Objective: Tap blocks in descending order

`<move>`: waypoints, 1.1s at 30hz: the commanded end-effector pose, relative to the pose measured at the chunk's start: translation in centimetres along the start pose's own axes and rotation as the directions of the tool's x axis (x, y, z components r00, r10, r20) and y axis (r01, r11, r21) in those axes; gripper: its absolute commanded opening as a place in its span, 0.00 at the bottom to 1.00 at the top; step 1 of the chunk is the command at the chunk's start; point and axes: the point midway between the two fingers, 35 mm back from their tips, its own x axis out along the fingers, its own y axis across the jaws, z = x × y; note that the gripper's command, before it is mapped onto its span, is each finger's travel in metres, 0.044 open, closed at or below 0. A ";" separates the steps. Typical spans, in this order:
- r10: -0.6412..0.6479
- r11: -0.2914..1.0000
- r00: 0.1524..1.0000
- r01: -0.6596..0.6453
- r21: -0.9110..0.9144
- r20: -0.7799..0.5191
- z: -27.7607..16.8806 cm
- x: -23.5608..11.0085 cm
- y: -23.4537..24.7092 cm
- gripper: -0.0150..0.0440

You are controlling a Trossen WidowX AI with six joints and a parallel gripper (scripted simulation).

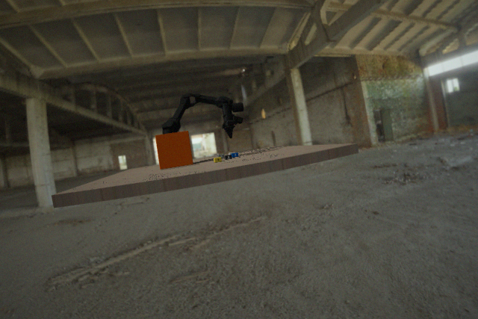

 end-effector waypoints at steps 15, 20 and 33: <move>-0.021 1.000 1.000 0.021 -0.006 0.001 -4.2 -2.2 -18.0 0.29; -0.005 1.000 1.000 0.005 -0.009 -0.001 -6.5 -1.9 -21.5 0.29; -0.001 1.000 1.000 0.001 -0.010 0.000 -6.5 6.2 -21.4 0.29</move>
